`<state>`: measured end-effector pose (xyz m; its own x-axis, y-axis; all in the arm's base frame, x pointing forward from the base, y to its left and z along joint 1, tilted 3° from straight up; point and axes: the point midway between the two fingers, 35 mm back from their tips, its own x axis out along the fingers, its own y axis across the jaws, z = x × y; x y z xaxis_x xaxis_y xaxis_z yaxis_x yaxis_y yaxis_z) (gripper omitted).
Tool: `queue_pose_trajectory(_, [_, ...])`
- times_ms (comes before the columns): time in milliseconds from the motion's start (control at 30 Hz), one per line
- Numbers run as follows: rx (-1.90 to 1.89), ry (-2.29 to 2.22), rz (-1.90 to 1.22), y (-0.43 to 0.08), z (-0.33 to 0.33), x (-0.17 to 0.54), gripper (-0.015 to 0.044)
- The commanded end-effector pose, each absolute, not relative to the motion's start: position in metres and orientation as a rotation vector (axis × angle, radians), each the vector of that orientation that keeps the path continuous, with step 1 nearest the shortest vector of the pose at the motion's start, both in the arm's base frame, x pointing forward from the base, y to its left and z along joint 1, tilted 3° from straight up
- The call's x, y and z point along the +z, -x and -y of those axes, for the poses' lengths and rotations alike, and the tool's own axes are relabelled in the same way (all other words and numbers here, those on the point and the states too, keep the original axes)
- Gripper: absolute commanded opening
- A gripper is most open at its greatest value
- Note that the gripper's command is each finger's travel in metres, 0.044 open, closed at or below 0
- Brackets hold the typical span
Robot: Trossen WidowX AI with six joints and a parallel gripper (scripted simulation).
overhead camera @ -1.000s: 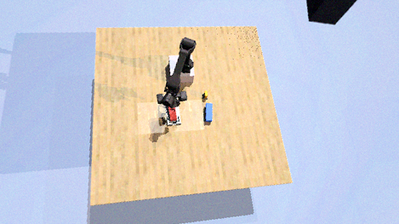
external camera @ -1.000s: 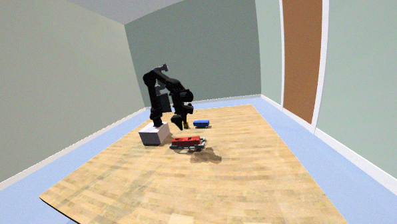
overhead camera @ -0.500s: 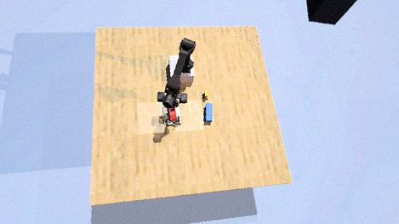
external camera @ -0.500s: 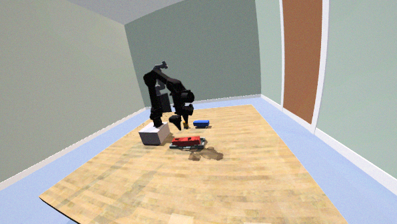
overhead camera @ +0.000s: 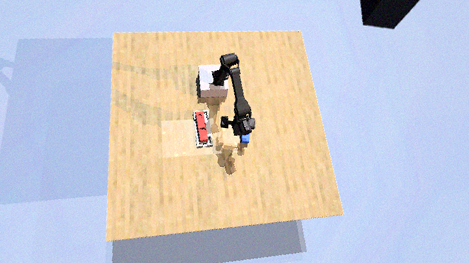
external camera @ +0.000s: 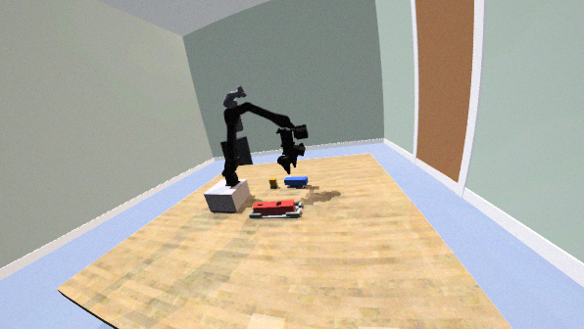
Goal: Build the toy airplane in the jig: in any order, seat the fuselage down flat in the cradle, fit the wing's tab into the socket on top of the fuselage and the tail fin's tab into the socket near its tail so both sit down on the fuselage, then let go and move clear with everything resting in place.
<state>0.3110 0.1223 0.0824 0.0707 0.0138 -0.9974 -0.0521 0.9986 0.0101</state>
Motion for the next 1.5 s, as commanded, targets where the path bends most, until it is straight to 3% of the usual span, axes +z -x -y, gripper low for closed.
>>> queue_pose_trajectory(0, [0.051,0.025,-1.494,-0.295,-0.182,0.082,0.044])
queue_pose_trajectory(1467, [0.052,0.024,-1.494,-0.297,-0.193,-0.008,0.044])
